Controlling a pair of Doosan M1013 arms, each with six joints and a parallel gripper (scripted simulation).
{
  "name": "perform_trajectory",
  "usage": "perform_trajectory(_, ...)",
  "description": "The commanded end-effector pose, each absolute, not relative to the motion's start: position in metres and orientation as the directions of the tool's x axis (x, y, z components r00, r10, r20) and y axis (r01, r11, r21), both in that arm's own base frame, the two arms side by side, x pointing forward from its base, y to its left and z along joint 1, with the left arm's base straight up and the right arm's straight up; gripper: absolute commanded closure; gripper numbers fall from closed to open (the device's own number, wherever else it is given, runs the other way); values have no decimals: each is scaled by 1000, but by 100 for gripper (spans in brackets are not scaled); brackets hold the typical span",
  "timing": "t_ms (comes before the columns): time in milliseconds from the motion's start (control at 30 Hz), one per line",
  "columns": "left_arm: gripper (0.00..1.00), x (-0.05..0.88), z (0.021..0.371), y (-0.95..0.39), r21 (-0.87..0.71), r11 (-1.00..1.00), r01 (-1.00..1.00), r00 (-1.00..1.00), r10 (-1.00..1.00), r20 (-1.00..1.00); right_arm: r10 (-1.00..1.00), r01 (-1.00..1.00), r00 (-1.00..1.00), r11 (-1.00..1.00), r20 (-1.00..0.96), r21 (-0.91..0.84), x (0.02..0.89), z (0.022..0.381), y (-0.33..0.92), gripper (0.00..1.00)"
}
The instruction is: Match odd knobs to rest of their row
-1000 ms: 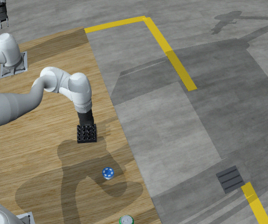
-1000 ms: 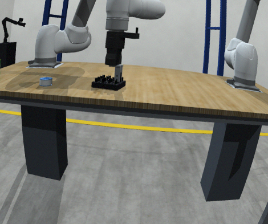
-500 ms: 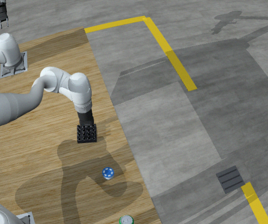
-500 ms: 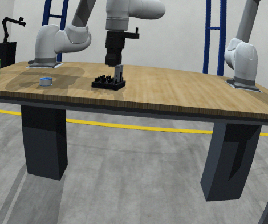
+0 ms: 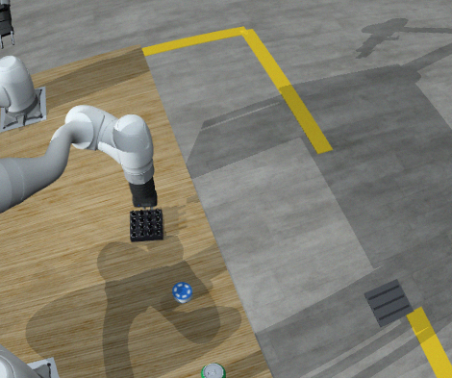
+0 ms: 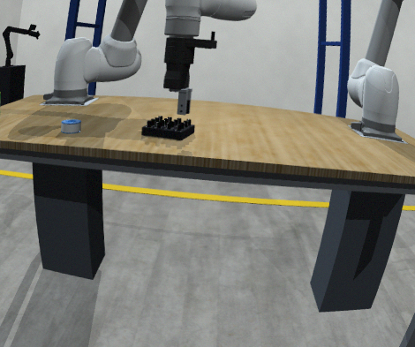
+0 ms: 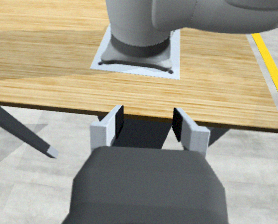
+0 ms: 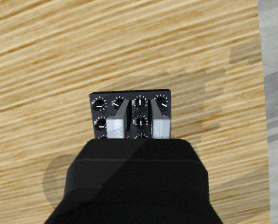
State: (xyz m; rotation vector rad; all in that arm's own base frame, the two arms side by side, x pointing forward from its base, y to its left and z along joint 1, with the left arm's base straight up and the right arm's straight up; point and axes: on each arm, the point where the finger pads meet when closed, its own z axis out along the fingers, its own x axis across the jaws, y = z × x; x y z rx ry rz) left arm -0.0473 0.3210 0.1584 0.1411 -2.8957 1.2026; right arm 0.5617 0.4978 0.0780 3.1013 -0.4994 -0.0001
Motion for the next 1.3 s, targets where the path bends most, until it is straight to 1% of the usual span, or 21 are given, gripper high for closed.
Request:
perform_trajectory(0, 0, -47, 159, 321, -706, 703, -84, -996, -82, 38, -314, -314, 949, -949, 0, -1, 562, 85, 498, 54)
perform_trajectory(167, 0, -47, 159, 321, -706, 703, -84, -996, -82, 38, -314, -314, 949, -949, 0, -1, 562, 86, 498, 54)
perform_trajectory(200, 0, -47, 159, 321, -706, 703, -84, -996, -82, 38, -314, -314, 949, -949, 0, -1, 562, 86, 498, 0)
perform_trajectory(467, 0, -47, 159, 321, -706, 703, -84, -996, -82, 38, -314, -314, 949, -949, 0, -1, 562, 96, 499, 0)
perform_trajectory(600, 0, -47, 159, 321, -706, 703, -84, -996, -82, 38, -314, -314, 949, -949, 0, -1, 561, 115, 500, 0)
perform_trajectory(967, 0, -47, 159, 321, -706, 703, -84, -996, -82, 38, -314, -314, 949, -949, 0, -1, 557, 187, 503, 0)
perform_trajectory(1267, 0, -47, 159, 321, -706, 703, -84, -996, -82, 38, -314, -314, 949, -949, 0, -1, 556, 201, 504, 0)
